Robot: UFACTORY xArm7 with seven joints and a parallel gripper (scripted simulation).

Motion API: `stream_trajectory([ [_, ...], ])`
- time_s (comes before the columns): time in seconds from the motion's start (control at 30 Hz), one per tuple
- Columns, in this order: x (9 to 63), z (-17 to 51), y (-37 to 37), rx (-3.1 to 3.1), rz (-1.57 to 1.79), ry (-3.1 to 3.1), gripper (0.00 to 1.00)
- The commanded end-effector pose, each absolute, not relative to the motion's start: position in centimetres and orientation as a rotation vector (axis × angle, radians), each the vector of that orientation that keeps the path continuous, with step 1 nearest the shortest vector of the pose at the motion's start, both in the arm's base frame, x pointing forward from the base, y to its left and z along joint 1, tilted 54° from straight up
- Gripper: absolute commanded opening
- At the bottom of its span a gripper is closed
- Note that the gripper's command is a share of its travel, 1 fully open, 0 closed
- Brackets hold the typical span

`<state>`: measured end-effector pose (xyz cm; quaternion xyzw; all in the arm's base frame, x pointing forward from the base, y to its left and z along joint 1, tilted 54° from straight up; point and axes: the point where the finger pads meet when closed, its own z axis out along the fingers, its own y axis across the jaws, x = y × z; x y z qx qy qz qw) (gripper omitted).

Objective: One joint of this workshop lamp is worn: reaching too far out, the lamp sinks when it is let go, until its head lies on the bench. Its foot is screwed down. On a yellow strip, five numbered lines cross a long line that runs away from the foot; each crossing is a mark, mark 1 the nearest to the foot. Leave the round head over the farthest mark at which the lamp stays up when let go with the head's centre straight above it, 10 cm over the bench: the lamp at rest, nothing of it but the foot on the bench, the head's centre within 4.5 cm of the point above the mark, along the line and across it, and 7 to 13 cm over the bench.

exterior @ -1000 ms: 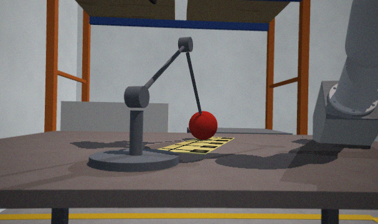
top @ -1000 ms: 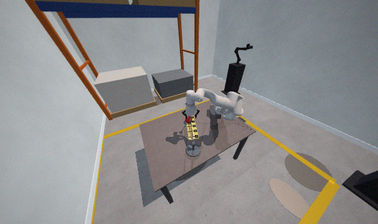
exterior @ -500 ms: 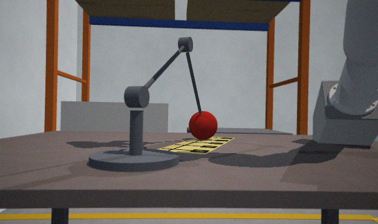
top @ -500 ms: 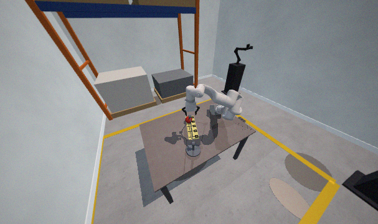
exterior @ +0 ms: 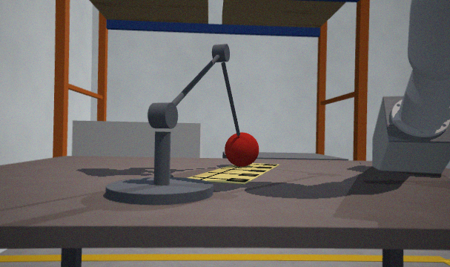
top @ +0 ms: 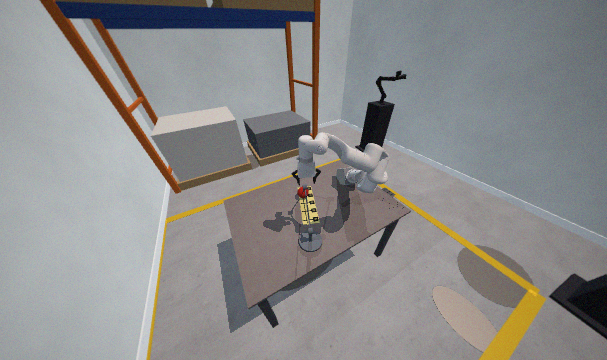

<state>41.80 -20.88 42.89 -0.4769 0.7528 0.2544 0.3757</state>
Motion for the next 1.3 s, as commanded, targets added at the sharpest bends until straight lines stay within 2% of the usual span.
stream_trajectory([
  [0.0,41.7,43.0,-21.1,-1.218,0.647,1.928,1.0],
  [0.43,41.8,42.9,-20.9,-1.218,0.647,1.928,1.0],
  [1.27,39.0,34.6,-26.3,-1.217,0.648,1.928,1.0],
])
